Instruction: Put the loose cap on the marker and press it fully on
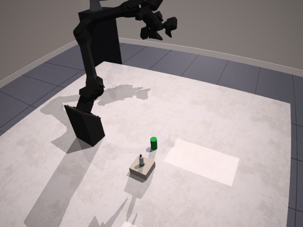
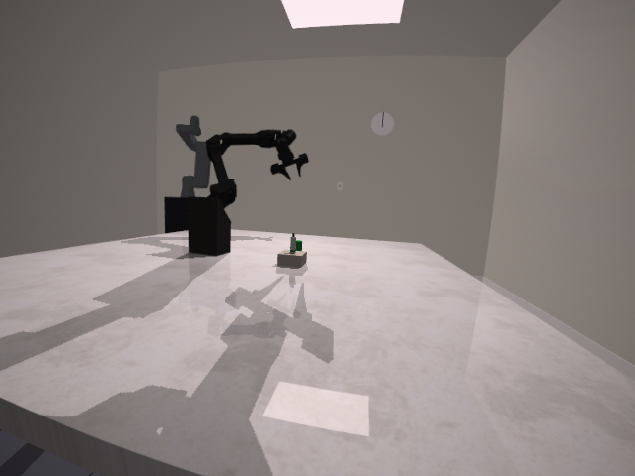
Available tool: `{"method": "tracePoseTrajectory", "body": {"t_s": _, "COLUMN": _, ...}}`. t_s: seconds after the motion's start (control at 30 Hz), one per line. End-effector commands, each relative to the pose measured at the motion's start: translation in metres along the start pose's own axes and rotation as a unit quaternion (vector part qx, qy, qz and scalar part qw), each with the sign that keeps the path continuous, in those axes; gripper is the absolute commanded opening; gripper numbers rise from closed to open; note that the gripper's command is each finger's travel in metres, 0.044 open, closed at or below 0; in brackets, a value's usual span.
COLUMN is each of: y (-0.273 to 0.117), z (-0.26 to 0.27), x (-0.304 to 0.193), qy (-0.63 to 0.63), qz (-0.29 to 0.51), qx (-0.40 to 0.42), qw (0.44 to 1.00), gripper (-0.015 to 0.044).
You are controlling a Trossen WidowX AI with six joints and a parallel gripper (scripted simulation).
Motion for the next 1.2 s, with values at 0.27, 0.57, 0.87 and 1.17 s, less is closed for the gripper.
{"method": "tracePoseTrajectory", "body": {"t_s": 0.27, "y": 0.026, "z": -0.082, "x": -0.150, "qy": 0.114, "qz": 0.188, "qx": -0.051, "qw": 0.974, "gripper": 0.0236}}
{"method": "tracePoseTrajectory", "body": {"t_s": 0.57, "y": 0.006, "z": -0.104, "x": -0.271, "qy": 0.201, "qz": 0.291, "qx": -0.028, "qw": 0.935, "gripper": 0.0236}}
{"method": "tracePoseTrajectory", "body": {"t_s": 0.87, "y": -0.038, "z": -0.083, "x": -0.389, "qy": 0.310, "qz": 0.343, "qx": 0.033, "qw": 0.886, "gripper": 0.0236}}
{"method": "tracePoseTrajectory", "body": {"t_s": 1.17, "y": -0.057, "z": -0.060, "x": -0.424, "qy": 0.357, "qz": 0.343, "qx": 0.062, "qw": 0.866, "gripper": 0.0236}}
Point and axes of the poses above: the point midway between the two fingers, 35 mm back from their tips, its own y axis out along the fingers, its own z axis across the jaws, x = y × z, the point moved 6 cm from there along -y, back along the fingers, and after that the axes turned 1 degree about y, right-handed, at the moved point
